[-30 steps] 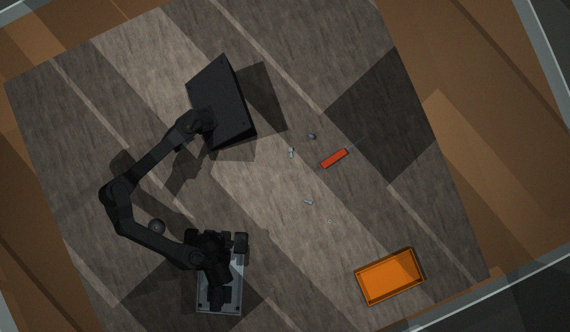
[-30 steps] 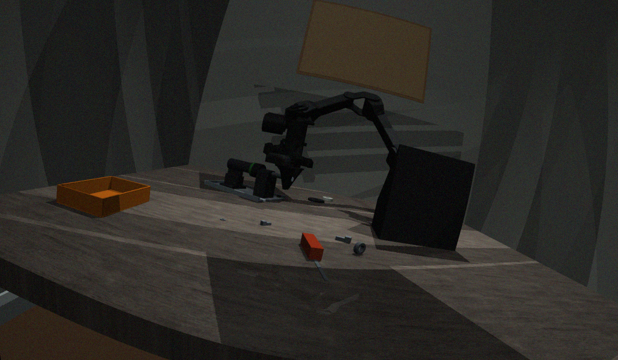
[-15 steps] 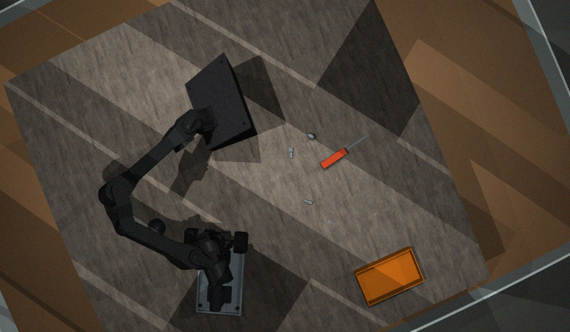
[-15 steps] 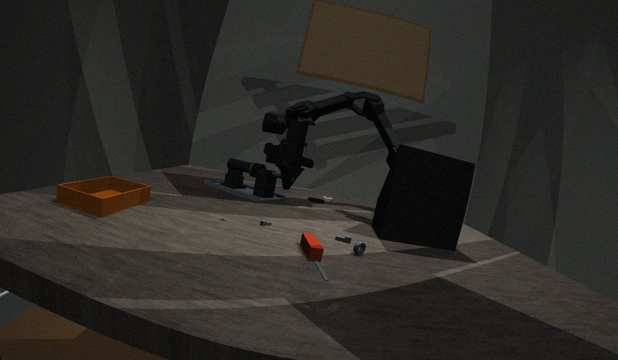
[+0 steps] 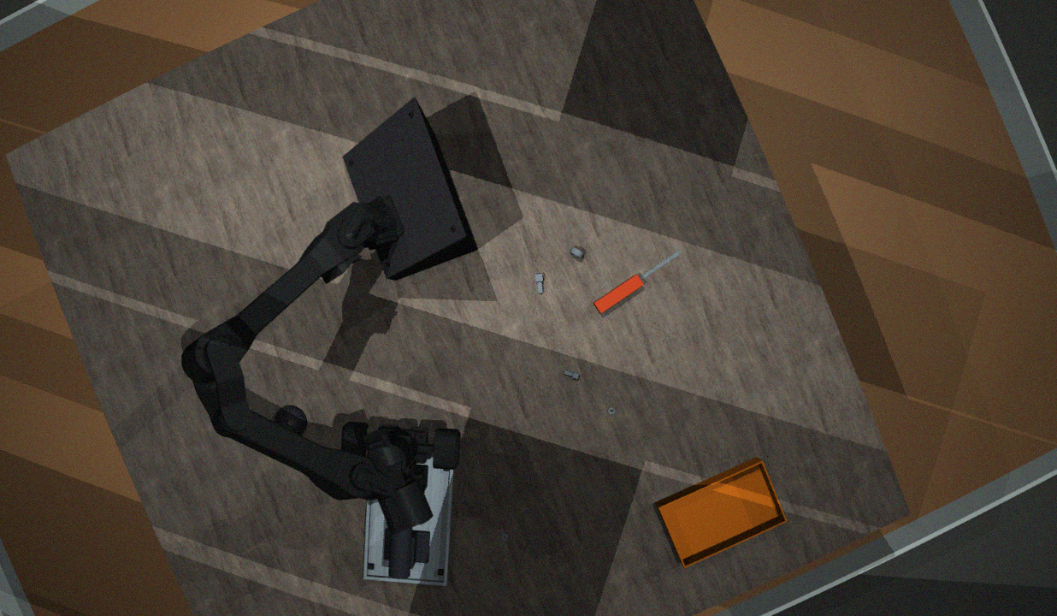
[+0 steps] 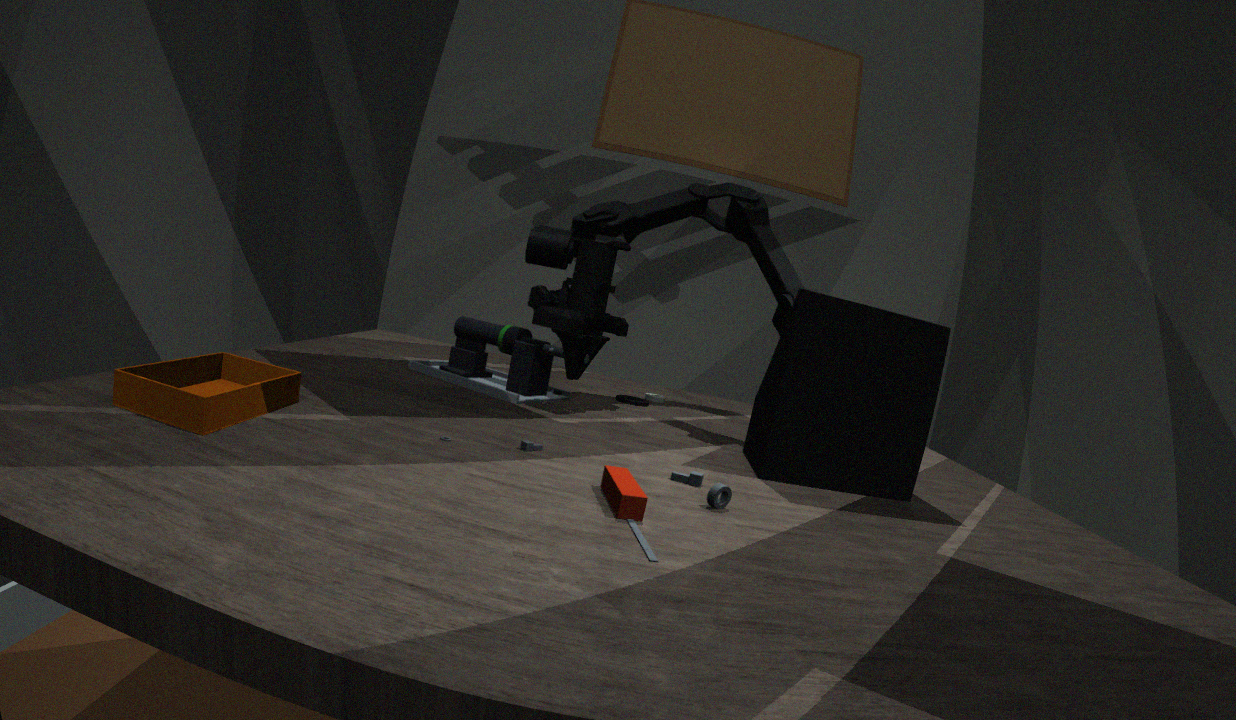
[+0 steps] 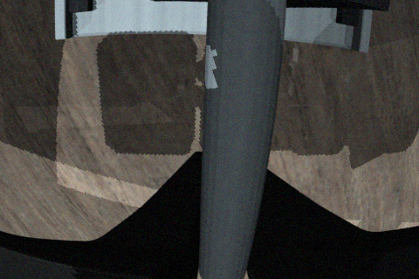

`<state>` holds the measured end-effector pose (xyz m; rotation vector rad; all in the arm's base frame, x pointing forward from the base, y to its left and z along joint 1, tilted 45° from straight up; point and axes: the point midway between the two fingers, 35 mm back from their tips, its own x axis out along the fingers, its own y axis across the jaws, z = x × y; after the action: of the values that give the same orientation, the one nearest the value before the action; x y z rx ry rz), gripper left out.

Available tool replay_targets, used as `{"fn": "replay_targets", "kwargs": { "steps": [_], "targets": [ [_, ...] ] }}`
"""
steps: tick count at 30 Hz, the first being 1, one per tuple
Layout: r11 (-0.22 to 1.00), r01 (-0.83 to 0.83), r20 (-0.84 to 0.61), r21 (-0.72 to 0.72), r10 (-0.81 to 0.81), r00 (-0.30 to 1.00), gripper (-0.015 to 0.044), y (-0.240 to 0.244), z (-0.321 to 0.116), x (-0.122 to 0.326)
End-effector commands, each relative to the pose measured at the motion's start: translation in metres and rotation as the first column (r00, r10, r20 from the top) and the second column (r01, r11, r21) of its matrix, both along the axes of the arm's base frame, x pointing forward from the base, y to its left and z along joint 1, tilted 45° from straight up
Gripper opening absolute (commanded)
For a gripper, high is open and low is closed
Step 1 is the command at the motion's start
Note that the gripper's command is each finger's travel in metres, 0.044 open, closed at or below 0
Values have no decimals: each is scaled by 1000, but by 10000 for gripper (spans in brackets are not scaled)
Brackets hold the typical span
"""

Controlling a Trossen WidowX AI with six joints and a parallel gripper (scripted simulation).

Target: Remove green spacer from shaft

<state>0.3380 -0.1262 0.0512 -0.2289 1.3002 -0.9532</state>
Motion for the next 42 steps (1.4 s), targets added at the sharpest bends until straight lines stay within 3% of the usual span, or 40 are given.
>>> {"fn": "replay_targets", "kwargs": {
  "steps": [1, 42],
  "targets": [
    [1000, 3, 4, 1, -3, 1000, 0, 0, 0, 0],
    [1000, 3, 3, 1, -3, 1000, 0, 2, -1, -4]
  ]
}}
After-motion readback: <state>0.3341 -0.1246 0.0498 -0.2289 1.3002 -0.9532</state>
